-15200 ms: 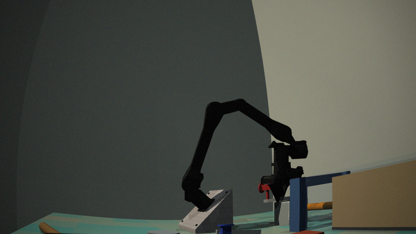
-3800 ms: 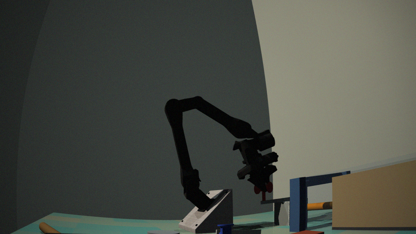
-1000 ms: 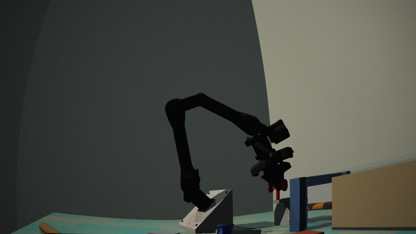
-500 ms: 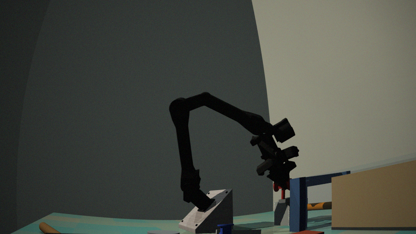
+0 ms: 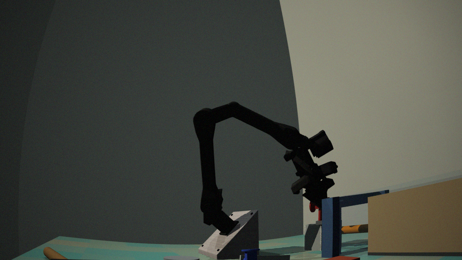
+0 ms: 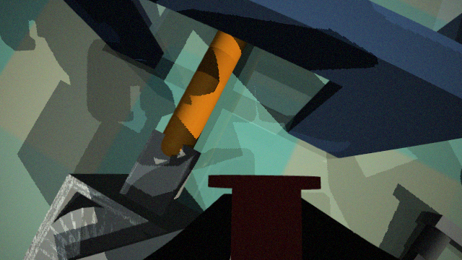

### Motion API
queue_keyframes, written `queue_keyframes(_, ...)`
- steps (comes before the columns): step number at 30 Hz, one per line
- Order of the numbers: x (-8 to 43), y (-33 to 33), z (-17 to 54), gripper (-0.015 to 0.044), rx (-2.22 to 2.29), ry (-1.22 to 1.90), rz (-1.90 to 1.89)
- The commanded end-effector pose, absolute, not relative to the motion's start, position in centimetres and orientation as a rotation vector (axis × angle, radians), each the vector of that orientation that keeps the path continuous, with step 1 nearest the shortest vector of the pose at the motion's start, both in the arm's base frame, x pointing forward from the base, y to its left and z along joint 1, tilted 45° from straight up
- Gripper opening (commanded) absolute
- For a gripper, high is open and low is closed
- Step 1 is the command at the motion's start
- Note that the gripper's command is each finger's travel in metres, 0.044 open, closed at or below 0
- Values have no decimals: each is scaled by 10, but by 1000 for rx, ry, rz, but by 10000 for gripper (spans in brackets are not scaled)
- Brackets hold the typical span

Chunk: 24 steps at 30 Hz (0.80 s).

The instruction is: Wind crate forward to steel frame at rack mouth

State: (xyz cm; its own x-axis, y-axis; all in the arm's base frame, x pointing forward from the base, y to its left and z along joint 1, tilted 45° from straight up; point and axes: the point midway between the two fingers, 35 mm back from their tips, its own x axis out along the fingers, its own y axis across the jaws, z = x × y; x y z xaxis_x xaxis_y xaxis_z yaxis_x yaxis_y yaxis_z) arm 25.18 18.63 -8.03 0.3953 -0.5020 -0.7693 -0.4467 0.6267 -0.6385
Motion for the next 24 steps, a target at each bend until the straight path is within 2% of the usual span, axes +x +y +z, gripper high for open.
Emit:
queue_keyframes(1, 260, 192, -88, 0, -938, 1213, -43)
queue_keyframes(24, 272, 210, -105, 0, -936, 1212, -42)
